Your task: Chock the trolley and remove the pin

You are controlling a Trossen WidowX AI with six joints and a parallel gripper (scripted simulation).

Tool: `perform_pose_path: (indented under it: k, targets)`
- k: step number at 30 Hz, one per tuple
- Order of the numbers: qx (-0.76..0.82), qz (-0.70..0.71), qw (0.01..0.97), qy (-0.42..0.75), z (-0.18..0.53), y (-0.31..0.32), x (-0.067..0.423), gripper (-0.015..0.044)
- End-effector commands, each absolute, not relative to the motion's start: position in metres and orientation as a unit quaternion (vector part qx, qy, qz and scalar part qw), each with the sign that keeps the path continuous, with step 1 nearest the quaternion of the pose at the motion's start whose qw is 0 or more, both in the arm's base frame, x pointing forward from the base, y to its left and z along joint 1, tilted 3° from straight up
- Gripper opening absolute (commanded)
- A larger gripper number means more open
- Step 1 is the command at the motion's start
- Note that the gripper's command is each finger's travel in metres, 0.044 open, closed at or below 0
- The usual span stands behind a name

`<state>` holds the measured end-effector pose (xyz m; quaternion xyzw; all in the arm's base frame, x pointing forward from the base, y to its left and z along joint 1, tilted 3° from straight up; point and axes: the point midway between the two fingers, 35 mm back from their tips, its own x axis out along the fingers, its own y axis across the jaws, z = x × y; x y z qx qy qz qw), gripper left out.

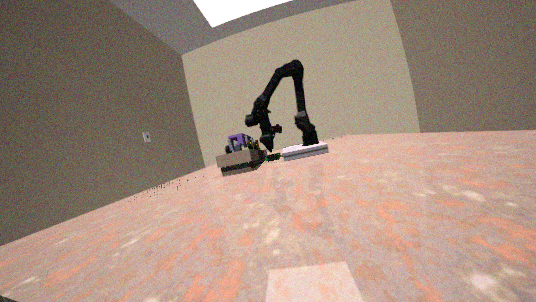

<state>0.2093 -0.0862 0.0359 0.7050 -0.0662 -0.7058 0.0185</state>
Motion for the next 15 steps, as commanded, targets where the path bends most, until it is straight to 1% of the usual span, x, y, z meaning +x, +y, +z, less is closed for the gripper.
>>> perform_pose_path:
  k: [1, 2, 15]
  targets:
    - [0.707, -0.703, 0.019, -0.069, 0.05, -0.087, 0.21, 0.0419]
    - [0.707, -0.703, 0.019, -0.069, 0.053, -0.087, 0.21, 0.044]
    - [0.707, -0.703, 0.019, -0.069, 0.089, -0.089, 0.209, 0.044]
